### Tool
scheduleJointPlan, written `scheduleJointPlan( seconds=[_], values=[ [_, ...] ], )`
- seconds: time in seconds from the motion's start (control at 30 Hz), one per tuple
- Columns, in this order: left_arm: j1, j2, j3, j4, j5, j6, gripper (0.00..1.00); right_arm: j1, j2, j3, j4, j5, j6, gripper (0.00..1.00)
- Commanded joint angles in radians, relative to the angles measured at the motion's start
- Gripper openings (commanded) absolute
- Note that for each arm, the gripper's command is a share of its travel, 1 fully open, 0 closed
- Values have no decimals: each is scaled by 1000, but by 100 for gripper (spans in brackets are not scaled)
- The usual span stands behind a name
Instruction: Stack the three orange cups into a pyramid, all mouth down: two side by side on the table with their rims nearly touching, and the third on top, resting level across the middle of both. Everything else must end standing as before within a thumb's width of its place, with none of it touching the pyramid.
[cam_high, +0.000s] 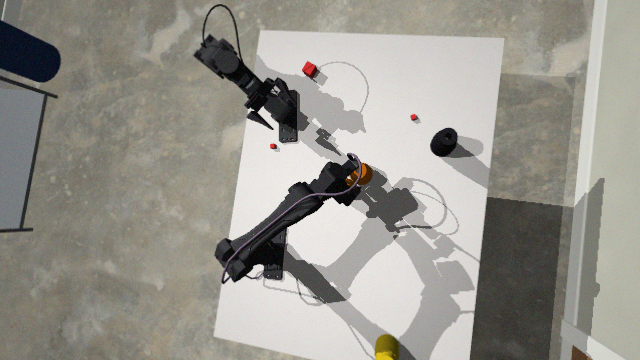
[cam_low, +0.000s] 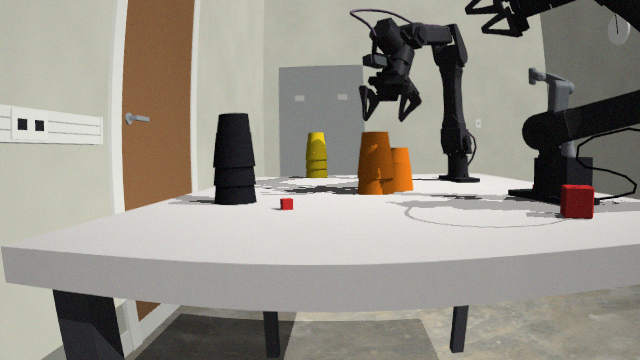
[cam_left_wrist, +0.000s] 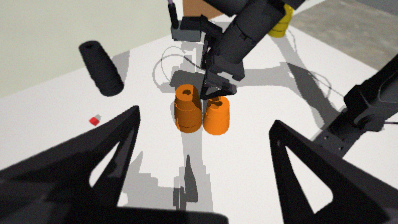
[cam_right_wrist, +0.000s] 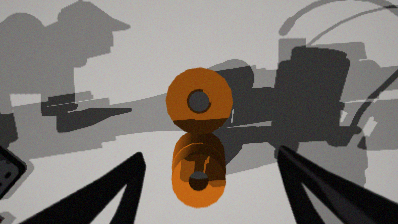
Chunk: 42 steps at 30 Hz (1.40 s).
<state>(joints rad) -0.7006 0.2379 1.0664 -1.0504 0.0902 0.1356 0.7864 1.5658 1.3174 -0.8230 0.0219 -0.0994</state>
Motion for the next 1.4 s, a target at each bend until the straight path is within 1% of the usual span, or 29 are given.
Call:
scheduleJointPlan(
  seconds=[0.0,0.1,0.23,0.3,0.43,0.57,0.97,1.03,1.1,1.37],
  values=[
    [-3,3,28,12,-2,-1,100,11,0,42,-19,-5,-2,82],
    [-3,3,28,12,-2,-1,100,-3,42,79,-84,-43,-38,82],
    [-3,3,28,12,-2,-1,100,-18,124,161,-139,-73,-65,82],
    [-3,3,28,12,-2,-1,100,-18,124,161,-139,-73,-65,82],
    [-3,3,28,12,-2,-1,100,-28,201,244,-186,-93,-85,82],
    [-3,3,28,12,-2,-1,100,-32,236,283,-186,-96,-89,82],
    [-3,3,28,12,-2,-1,100,-32,230,288,-189,-87,-82,82],
    [-3,3,28,12,-2,-1,100,-32,254,306,-204,-95,-89,82],
    [-3,3,28,12,-2,-1,100,-31,273,319,-173,-95,-88,82],
    [-3,3,28,12,-2,-1,100,-23,283,289,-135,-86,-79,82]
  ],
)
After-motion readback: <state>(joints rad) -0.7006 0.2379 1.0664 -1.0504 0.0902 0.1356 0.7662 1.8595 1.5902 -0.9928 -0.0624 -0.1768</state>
